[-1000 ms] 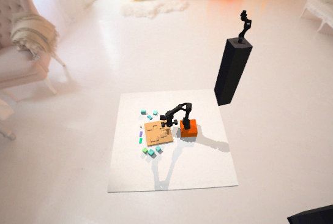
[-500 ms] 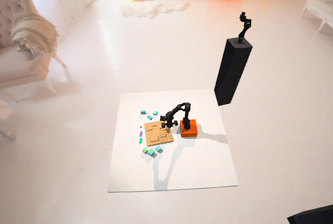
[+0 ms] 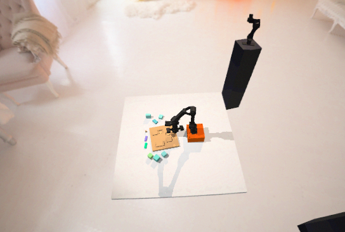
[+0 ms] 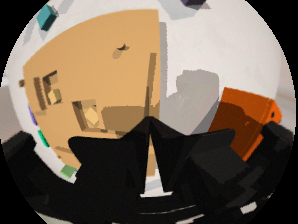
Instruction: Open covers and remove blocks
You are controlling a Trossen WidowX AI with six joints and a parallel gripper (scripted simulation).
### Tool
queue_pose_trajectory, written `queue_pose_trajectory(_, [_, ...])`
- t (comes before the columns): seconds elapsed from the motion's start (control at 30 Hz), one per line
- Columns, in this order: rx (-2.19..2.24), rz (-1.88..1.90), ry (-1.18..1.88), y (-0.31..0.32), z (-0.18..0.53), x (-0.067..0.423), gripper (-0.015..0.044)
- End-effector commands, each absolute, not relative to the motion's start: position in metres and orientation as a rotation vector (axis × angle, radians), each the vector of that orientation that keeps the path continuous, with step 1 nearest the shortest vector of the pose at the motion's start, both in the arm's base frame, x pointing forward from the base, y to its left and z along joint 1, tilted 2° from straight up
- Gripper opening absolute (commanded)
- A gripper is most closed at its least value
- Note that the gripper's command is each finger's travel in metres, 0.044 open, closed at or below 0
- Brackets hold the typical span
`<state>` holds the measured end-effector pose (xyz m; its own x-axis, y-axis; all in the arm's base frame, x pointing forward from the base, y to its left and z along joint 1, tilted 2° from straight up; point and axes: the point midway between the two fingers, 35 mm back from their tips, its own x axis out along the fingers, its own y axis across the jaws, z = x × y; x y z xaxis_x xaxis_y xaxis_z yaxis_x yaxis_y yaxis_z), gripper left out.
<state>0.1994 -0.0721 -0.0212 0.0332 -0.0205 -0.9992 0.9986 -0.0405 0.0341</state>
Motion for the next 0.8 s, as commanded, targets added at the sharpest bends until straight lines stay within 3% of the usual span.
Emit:
queue_pose_trajectory(0.0, [1.248,-1.22,1.142,-0.071,-0.02,0.207,0.0])
queue_pose_trajectory(0.77, [1.249,-1.218,1.141,-0.07,-0.019,0.231,0.0])
